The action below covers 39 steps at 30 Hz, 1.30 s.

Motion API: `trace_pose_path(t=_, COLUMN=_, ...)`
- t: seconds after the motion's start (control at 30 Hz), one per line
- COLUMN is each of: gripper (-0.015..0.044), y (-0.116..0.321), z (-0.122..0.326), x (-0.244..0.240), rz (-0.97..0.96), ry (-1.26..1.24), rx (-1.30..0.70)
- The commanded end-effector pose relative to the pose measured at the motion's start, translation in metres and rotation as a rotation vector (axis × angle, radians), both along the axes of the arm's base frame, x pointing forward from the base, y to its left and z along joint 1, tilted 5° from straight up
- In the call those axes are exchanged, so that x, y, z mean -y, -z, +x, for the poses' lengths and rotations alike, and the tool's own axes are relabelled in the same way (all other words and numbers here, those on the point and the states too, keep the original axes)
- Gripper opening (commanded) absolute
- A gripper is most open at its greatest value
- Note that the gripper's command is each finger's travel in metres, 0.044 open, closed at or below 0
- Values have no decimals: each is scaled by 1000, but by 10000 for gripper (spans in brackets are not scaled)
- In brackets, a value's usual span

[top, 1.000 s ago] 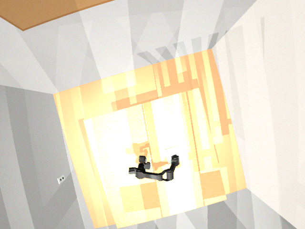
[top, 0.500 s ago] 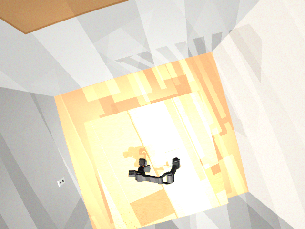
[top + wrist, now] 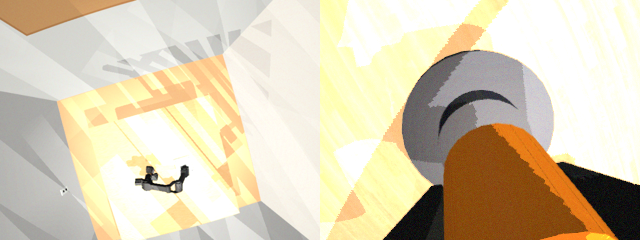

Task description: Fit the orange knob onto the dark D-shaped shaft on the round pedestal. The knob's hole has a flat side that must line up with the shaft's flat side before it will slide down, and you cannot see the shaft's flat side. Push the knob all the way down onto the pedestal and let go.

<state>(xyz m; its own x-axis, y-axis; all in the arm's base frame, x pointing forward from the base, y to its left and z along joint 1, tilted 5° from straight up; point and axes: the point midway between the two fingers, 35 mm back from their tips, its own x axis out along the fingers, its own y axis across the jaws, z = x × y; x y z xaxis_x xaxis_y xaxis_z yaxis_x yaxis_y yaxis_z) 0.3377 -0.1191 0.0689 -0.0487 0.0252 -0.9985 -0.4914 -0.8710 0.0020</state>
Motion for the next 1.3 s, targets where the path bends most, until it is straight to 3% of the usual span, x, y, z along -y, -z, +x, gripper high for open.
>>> trace_pose_path(t=0.0, gripper=0, y=-3, z=0, x=0, rz=-9, ry=75, rx=2)
trace_pose_path(t=1.27, gripper=0, y=-4, z=-2, x=1, rz=-127, ry=2672, rx=-58)
